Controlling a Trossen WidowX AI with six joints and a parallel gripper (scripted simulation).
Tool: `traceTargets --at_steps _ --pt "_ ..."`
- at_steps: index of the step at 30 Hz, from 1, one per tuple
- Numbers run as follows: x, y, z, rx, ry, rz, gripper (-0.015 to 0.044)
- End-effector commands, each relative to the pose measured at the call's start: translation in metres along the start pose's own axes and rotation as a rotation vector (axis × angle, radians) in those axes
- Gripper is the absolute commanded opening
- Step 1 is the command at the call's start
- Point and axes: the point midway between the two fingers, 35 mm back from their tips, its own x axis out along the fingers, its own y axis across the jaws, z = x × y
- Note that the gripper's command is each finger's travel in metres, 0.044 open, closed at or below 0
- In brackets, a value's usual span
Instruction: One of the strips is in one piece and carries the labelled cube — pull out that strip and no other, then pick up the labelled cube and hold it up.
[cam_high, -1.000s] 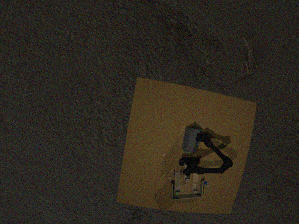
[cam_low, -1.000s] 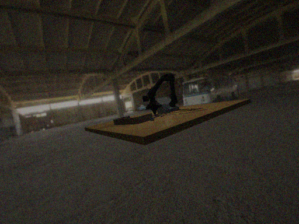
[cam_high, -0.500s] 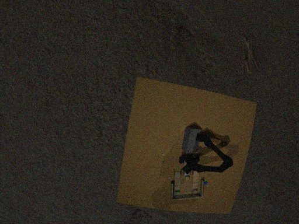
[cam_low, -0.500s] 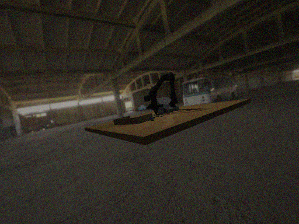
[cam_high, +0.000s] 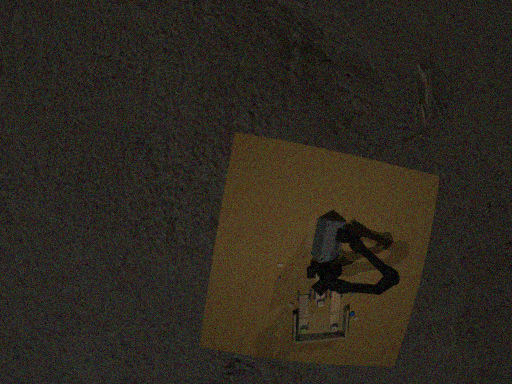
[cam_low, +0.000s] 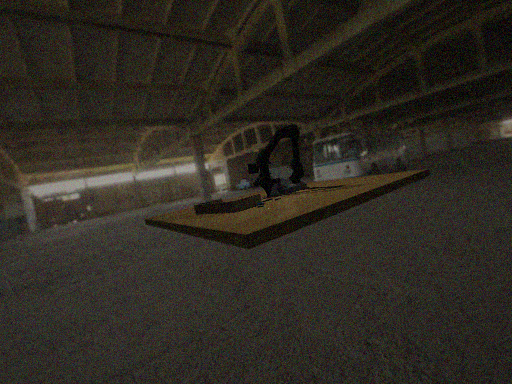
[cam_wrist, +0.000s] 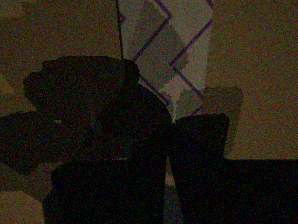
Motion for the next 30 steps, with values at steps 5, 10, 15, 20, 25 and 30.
traceTargets --at_steps 5,10,15,20,25,30 --pt "-0.041 -0.001 0.002 0.003 0.024 0.003 0.0" --pt "-0.039 -0.001 0.013 -0.035 0.023 0.003 0.0053" --pt "-0.04 -0.001 0.031 -0.075 0.022 0.004 0.0184" --pt "-0.041 -0.001 0.048 -0.075 0.022 0.004 0.0315" --pt "-0.043 -0.001 0.063 -0.076 0.021 0.004 0.044" --pt "-0.044 -0.001 0.079 -0.076 0.021 0.004 0.044"
